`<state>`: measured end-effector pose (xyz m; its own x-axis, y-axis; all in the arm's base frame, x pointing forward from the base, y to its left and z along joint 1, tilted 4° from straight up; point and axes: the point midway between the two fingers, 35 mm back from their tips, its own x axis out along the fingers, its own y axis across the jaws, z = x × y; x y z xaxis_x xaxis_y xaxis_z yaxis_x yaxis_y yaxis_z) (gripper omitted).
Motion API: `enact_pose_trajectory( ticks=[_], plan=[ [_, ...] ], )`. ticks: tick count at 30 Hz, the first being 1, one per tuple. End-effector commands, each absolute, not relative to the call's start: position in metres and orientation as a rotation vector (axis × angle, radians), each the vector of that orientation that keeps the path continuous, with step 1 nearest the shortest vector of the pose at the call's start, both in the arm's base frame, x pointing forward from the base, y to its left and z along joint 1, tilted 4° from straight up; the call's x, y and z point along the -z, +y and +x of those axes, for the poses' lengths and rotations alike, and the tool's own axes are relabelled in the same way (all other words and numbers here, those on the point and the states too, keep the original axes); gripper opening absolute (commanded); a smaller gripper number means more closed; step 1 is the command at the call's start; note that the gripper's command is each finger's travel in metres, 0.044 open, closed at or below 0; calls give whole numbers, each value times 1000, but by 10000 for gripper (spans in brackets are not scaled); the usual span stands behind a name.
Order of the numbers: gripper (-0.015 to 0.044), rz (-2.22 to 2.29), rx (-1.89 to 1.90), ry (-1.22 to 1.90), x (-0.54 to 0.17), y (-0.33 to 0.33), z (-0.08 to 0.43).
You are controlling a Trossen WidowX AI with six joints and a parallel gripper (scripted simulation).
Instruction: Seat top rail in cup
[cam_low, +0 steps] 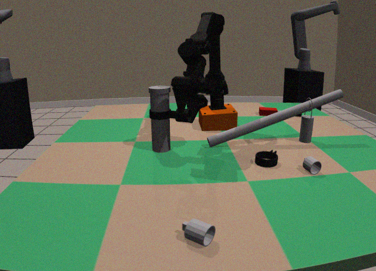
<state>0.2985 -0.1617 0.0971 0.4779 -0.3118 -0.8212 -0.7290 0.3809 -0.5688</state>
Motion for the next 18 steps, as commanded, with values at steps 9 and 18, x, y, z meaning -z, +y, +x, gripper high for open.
enact_pose_trajectory(
  ticks=[9,18],
  plan=[
    [440,-1202,-357,1097,-78,-166,305],
    [282,-1202,-357,1097,-76,-167,306]
  ],
)
